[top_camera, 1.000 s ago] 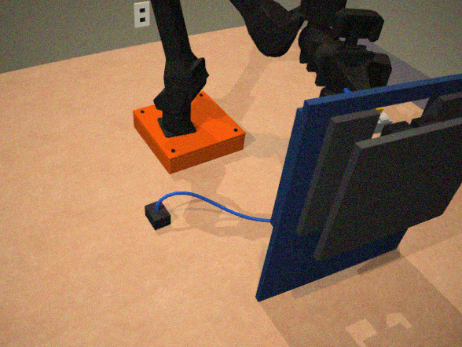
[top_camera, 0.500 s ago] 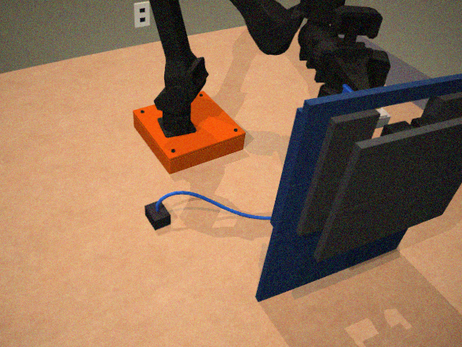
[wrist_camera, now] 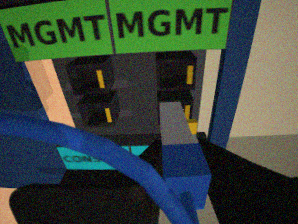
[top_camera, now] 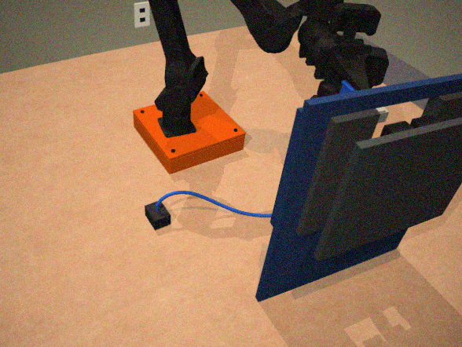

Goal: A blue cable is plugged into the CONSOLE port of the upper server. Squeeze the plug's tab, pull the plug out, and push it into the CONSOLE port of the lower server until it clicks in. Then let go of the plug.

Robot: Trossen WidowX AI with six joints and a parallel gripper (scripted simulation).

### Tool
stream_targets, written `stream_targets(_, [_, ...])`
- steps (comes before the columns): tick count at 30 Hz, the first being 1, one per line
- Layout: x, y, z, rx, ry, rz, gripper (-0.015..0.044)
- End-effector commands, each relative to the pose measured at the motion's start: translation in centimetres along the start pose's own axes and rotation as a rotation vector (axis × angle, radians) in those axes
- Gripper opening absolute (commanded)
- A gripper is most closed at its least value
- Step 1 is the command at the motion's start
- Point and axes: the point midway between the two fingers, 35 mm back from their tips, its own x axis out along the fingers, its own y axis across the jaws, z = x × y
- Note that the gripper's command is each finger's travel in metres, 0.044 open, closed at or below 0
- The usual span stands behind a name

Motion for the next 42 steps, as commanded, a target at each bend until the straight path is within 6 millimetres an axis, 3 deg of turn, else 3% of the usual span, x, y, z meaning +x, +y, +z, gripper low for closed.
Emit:
stream_targets(1, [-0.3,-0.2,-0.1,0.005,0.004,-0.003,0.0])
stream_targets(13, [-0.9,0.1,0.1,0.005,0.004,-0.003,0.0])
stream_targets(35, [-0.7,8.5,0.3,0.004,0.004,-0.003,0.0])
stream_targets(42, [-0.7,9.0,0.1,0.004,0.003,-0.003,0.0])
